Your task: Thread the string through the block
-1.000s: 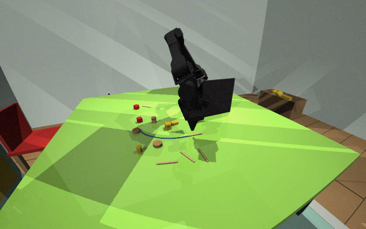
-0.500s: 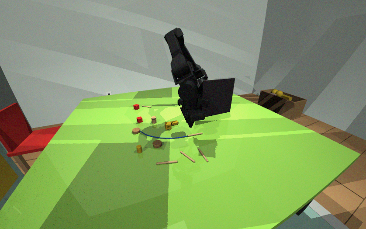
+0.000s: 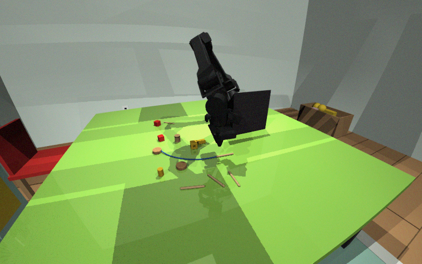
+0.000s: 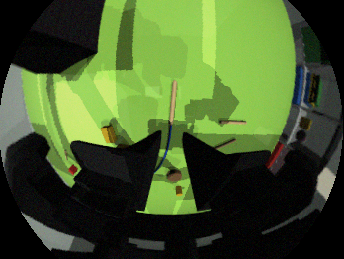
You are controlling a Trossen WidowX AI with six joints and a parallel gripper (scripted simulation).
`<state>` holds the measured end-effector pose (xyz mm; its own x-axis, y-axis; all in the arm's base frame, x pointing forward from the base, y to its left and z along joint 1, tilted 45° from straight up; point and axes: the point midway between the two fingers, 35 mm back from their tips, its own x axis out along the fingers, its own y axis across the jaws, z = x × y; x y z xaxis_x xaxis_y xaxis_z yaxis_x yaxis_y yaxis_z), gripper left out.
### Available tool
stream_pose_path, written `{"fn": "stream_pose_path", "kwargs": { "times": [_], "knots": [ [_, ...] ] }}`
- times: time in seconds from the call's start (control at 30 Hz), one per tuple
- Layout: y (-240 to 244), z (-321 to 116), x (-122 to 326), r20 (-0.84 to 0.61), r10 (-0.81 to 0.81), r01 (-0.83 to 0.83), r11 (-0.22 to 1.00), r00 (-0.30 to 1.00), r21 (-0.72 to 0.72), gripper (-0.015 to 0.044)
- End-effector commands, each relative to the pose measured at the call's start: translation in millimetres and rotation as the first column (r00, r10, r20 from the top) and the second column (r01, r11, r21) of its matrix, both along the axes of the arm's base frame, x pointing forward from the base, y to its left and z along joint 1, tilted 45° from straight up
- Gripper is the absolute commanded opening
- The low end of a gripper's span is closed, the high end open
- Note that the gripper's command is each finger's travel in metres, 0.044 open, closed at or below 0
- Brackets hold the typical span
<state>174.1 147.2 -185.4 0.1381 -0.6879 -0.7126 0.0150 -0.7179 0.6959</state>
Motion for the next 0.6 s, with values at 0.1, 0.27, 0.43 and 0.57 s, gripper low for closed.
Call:
{"fn": "stream_pose_path", "kwargs": {
  "times": [0.1, 0.27, 0.43, 0.57],
  "knots": [
    [-6.0, -7.4, 1.7, -0.004, -0.001, 0.001, 1.000, 1.000, 0.002, 0.0122],
    [-11.5, -13.4, 3.3, -0.004, -0.001, 0.001, 1.000, 1.000, 0.002, 0.0122],
    [-17.2, -19.4, 4.6, -0.003, -0.001, 0.001, 1.000, 1.000, 0.002, 0.0122],
    [-21.8, -24.0, 5.5, -0.003, -0.001, 0.001, 1.000, 1.000, 0.002, 0.0122]
  ]
}}
